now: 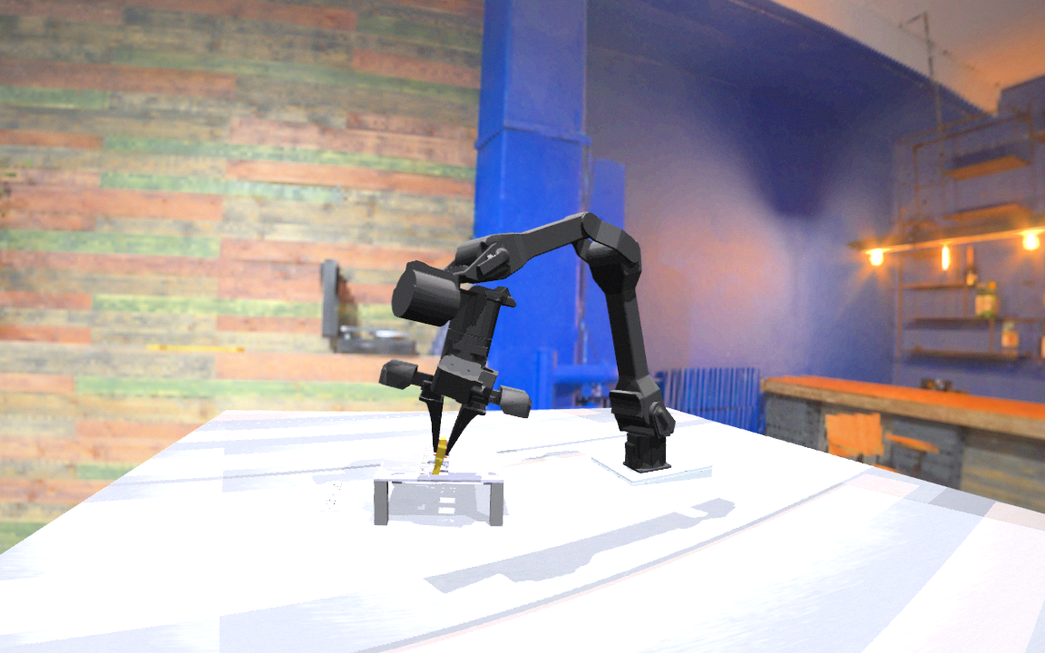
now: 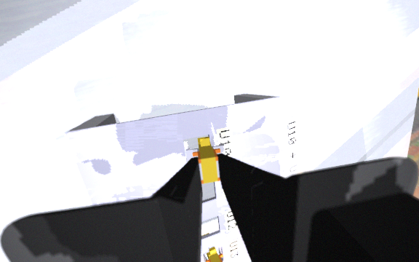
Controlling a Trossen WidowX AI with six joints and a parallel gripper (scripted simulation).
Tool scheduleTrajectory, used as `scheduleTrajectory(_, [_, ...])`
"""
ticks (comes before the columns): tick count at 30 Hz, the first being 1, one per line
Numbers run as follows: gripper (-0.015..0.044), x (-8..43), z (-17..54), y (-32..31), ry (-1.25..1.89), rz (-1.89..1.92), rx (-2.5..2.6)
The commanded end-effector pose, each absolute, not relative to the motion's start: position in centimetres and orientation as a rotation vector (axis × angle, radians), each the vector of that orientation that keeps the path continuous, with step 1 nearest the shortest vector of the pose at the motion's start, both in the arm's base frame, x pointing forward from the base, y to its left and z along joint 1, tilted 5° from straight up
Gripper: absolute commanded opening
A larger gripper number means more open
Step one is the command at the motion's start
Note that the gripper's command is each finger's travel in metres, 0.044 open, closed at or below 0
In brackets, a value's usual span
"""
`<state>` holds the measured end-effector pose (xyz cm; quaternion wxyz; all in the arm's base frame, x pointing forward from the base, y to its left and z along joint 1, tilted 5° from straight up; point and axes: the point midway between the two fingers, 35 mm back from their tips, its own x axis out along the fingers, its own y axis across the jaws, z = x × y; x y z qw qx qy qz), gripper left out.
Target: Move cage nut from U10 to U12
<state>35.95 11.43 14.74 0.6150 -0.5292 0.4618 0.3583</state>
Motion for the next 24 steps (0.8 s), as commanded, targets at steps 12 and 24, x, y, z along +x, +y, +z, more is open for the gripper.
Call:
scheduleTrajectory(12, [0.0033,36.06,15.08,11.5,1.062,0.835,-1.218])
scheduleTrajectory(24, [0.0033,36.04,15.27,11.5,1.062,0.835,-1.219])
